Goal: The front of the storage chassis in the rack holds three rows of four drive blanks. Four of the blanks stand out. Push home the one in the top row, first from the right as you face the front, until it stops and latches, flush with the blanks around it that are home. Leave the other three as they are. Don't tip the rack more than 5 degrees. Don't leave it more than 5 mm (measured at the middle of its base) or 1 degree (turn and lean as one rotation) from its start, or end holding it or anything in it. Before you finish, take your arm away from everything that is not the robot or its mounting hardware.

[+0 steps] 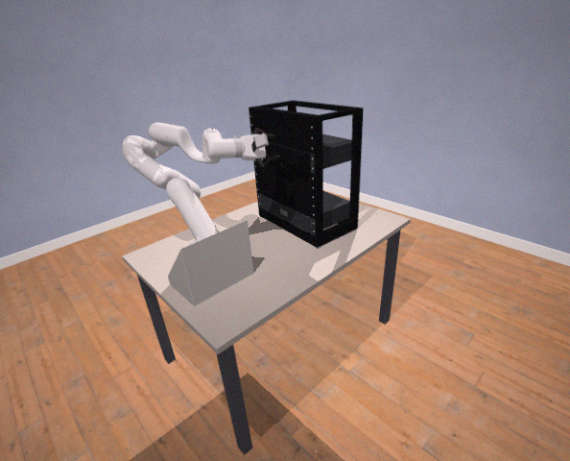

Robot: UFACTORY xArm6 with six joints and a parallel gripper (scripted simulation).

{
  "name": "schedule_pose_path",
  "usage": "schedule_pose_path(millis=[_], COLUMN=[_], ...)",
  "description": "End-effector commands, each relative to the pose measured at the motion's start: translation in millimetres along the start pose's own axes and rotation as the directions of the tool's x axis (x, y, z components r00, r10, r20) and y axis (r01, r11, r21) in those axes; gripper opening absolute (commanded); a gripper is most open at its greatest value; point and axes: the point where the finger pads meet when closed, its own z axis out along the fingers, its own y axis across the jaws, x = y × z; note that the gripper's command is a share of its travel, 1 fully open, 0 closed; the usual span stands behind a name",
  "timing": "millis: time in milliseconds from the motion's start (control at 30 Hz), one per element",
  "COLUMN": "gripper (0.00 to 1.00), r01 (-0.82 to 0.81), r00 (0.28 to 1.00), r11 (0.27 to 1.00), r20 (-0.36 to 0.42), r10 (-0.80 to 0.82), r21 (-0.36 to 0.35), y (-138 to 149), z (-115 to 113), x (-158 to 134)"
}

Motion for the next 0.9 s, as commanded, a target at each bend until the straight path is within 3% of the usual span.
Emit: schedule_pose_path(millis=[0, 500, 867], gripper=[1.00, 1.00, 1.00], r01=[-0.117, -0.339, -0.437], r00=[0.992, 0.934, 0.891], r11=[0.992, 0.935, 0.892], r20=[0.051, 0.152, 0.195], r10=[0.115, 0.322, 0.411], r21=[0.053, 0.101, 0.115], y=[11, 32, 42], z=[4, 1, -5], x=[-36, -90, -110])
